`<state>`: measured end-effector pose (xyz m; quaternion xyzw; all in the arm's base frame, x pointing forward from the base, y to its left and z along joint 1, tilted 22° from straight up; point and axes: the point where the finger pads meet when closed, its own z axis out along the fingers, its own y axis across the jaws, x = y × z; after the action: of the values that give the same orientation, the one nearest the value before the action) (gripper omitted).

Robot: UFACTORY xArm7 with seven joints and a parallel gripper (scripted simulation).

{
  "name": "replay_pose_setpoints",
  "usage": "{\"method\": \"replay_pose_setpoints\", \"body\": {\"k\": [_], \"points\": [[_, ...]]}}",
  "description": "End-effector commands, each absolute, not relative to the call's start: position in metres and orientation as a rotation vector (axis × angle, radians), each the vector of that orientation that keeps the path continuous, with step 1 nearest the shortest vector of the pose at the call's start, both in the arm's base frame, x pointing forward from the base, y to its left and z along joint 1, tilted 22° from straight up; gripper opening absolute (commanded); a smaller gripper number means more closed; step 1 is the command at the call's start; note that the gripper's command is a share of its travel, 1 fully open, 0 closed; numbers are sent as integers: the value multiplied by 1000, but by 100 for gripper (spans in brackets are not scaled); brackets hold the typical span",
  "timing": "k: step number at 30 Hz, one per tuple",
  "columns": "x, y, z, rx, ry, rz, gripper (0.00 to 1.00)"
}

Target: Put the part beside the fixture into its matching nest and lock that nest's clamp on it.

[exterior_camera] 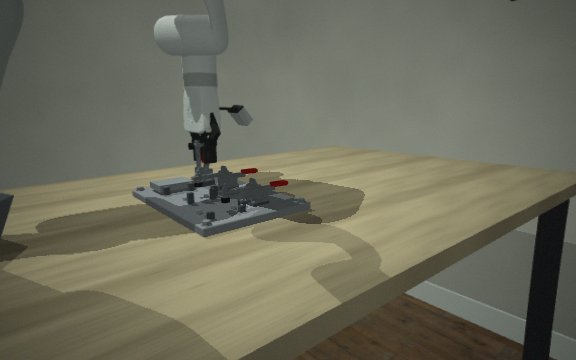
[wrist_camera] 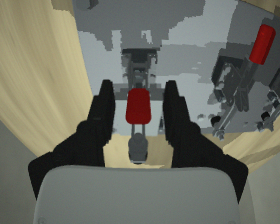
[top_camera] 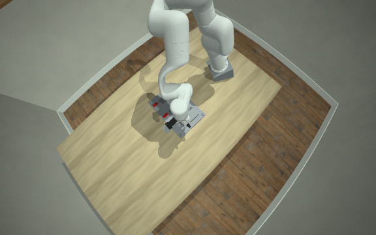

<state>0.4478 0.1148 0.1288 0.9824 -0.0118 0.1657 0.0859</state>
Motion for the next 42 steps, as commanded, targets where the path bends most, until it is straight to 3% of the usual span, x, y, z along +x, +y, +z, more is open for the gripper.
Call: {"method": "replay_pose_setpoints", "body": {"k": [1, 15, 16, 42], "points": [[451, 115, 127, 2927, -34, 502, 47], [451, 115, 127, 2927, -34, 502, 47], [451, 115, 127, 2927, -34, 502, 0], [451, 115, 127, 2927, -34, 502, 0]]}}
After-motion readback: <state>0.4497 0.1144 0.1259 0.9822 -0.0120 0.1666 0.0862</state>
